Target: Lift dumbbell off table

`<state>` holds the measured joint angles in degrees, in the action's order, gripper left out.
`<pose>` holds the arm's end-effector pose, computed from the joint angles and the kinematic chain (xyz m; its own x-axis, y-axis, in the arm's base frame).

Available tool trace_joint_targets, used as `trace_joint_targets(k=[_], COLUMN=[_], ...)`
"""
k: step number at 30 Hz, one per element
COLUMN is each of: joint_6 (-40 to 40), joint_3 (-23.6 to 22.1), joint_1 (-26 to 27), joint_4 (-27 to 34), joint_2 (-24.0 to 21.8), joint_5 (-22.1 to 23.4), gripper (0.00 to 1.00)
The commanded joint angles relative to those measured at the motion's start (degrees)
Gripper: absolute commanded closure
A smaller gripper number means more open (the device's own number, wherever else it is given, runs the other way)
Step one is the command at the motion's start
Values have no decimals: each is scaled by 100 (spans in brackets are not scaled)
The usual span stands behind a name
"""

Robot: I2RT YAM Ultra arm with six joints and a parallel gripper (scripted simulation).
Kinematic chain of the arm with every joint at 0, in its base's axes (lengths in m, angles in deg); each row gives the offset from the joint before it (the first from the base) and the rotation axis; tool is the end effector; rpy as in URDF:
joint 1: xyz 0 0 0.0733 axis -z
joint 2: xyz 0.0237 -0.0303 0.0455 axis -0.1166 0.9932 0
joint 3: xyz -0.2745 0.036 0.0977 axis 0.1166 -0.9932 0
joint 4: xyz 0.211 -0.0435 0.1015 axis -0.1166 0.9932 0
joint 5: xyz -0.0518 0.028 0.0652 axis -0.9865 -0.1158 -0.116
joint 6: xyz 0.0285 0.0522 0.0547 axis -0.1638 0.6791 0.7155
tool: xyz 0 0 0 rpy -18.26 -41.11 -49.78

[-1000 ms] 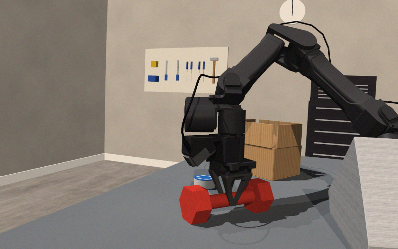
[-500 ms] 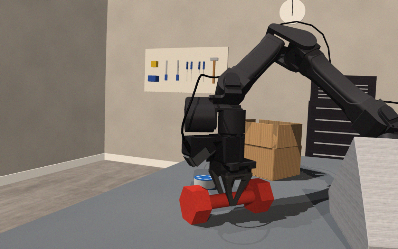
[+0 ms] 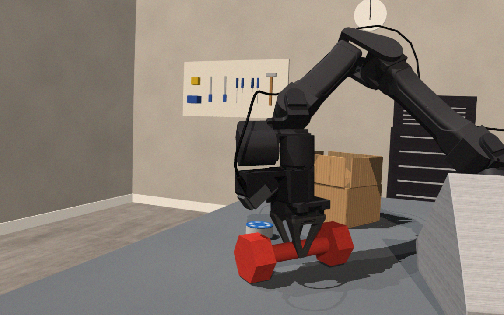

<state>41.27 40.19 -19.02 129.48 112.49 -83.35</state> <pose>0.3244 0.1080 0.0455 -0.6593 -0.6025 0.4498 -0.7460 0.4491 -0.4917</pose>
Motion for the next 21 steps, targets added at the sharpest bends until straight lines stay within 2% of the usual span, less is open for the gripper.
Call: trace_joint_targets(k=[1, 21], joint_6=[146, 689], joint_3=[368, 912], joint_1=[-336, -780], joint_4=[334, 1445], joint_2=[-376, -609], joint_5=[97, 214], gripper=[100, 100])
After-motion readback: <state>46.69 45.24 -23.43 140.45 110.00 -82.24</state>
